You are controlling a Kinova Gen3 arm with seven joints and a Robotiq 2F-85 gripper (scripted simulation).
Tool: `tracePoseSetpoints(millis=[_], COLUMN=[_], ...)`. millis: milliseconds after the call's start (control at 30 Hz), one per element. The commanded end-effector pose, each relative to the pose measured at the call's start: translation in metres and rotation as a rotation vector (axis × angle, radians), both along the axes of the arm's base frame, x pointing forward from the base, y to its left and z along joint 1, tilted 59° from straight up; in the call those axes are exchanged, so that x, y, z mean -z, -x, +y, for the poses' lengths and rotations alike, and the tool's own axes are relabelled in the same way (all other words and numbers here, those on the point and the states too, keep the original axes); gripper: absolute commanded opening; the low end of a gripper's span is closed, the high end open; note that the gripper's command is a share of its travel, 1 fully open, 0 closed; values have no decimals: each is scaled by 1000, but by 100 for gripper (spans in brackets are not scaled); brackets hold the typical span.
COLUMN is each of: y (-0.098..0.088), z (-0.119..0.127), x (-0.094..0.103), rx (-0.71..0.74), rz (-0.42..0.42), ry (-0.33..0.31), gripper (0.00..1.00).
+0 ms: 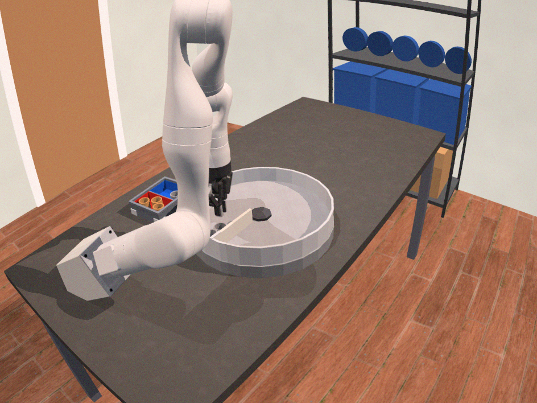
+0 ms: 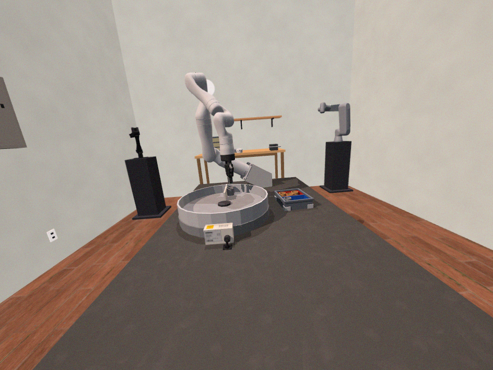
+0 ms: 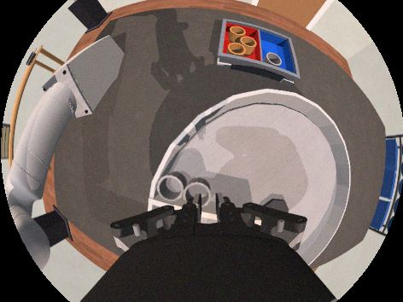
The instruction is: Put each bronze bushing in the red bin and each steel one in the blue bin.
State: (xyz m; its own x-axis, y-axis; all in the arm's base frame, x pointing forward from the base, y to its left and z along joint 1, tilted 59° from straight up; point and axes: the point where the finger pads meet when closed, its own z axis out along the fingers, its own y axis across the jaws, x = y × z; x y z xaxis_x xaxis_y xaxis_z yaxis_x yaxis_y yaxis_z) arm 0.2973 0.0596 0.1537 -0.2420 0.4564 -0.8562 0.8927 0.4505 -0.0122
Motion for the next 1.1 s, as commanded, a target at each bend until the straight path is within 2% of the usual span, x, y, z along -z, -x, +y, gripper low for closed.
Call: tracePoseSetpoints(millis=[0, 333, 1067], y=[-2, -7, -11], z=[-9, -21, -28], x=[3, 11, 16], rx=[10, 10, 9], rz=[0, 0, 0], ry=[7, 7, 6], gripper=[18, 18, 18])
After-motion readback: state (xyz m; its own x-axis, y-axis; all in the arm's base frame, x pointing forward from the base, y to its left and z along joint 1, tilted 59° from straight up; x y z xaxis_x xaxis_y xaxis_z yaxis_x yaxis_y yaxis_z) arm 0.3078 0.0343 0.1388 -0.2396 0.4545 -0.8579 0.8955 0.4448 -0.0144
